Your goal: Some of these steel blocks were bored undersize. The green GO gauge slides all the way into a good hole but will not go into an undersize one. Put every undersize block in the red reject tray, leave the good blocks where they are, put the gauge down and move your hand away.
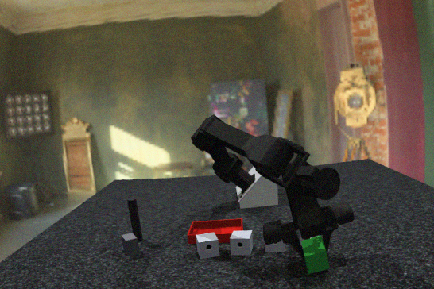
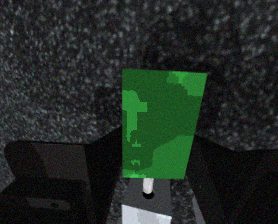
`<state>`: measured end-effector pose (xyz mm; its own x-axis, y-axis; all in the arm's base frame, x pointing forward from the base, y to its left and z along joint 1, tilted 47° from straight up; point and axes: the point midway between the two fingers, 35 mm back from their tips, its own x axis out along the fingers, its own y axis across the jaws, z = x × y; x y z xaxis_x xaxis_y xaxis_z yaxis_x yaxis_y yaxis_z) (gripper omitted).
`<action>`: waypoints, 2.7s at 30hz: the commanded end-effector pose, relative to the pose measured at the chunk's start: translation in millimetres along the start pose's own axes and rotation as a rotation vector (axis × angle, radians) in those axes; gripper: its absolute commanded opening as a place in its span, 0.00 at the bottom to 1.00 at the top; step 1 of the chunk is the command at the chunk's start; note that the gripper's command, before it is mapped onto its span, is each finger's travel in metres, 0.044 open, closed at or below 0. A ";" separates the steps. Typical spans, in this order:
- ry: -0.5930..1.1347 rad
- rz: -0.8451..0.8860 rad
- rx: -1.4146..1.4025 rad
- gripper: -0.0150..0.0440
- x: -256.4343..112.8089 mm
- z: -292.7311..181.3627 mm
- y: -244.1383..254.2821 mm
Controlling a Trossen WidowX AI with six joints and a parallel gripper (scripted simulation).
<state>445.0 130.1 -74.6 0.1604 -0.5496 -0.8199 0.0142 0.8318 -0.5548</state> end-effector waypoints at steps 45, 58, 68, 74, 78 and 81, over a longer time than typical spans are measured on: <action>-0.010 0.004 -0.002 0.25 -4.2 0.0 2.0; -0.010 0.004 -0.002 0.25 -7.2 2.8 -0.9; -0.010 0.004 -0.002 0.25 -7.7 5.7 0.6; -0.010 0.005 -0.002 0.25 -7.0 4.8 1.5; -0.010 0.005 -0.002 0.25 -5.3 2.3 3.6; -0.010 0.005 -0.002 0.25 -5.0 1.8 3.9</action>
<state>448.2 131.1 -71.4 0.1642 -0.5482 -0.8201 0.0179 0.8329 -0.5531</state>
